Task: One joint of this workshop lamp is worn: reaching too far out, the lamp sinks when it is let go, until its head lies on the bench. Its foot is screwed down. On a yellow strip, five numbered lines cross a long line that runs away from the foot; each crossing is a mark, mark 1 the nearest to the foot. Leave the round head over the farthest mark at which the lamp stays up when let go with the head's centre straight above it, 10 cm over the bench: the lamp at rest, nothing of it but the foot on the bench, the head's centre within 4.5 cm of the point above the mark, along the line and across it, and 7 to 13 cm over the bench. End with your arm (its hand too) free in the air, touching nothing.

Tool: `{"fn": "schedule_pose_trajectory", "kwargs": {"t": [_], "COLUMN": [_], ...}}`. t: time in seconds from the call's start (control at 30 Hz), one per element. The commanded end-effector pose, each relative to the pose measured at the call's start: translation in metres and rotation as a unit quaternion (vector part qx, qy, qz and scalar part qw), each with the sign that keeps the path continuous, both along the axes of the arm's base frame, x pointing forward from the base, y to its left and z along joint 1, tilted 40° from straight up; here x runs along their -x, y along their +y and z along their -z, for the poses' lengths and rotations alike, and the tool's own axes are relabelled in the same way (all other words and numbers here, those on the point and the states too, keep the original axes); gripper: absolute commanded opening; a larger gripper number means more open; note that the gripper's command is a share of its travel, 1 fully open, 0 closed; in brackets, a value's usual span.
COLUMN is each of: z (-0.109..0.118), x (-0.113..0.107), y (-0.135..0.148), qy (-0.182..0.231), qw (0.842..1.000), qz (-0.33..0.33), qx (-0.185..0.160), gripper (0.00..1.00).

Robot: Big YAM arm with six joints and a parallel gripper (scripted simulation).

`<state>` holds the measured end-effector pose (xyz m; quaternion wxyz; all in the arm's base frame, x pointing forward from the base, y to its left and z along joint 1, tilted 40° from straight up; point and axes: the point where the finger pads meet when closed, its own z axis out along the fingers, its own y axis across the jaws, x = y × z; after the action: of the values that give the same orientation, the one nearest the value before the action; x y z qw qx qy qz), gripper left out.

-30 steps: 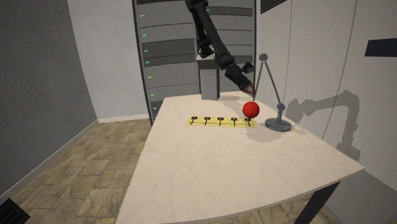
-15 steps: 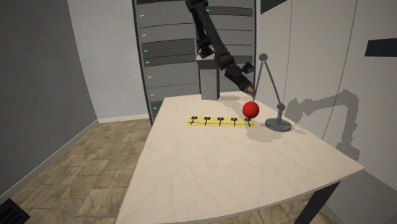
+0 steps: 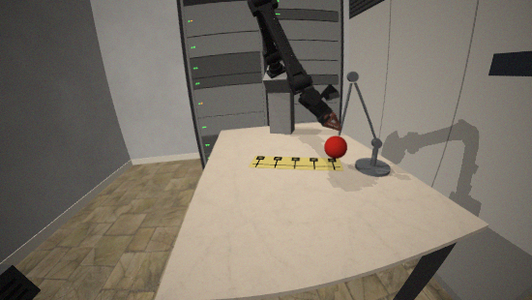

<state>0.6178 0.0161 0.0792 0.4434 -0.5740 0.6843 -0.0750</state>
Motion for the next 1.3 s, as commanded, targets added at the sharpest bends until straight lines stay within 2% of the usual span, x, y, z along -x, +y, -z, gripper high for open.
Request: {"fn": "schedule_pose_trajectory", "kwargs": {"t": [0.0, 0.33, 0.9, 1.27], "z": [-0.014, -0.007, -0.005, -0.005], "x": [-0.002, -0.002, -0.001, -0.001], "y": [-0.007, 0.014, -0.001, 0.001], "qy": [-0.012, -0.010, -0.004, -0.004], "qw": [1.000, 1.000, 1.000, 1.000], "qz": [0.003, -0.015, -0.001, -0.003], "qx": [0.003, -0.004, -0.002, -0.002], "gripper": [1.00, 1.00, 1.00, 1.00]}}
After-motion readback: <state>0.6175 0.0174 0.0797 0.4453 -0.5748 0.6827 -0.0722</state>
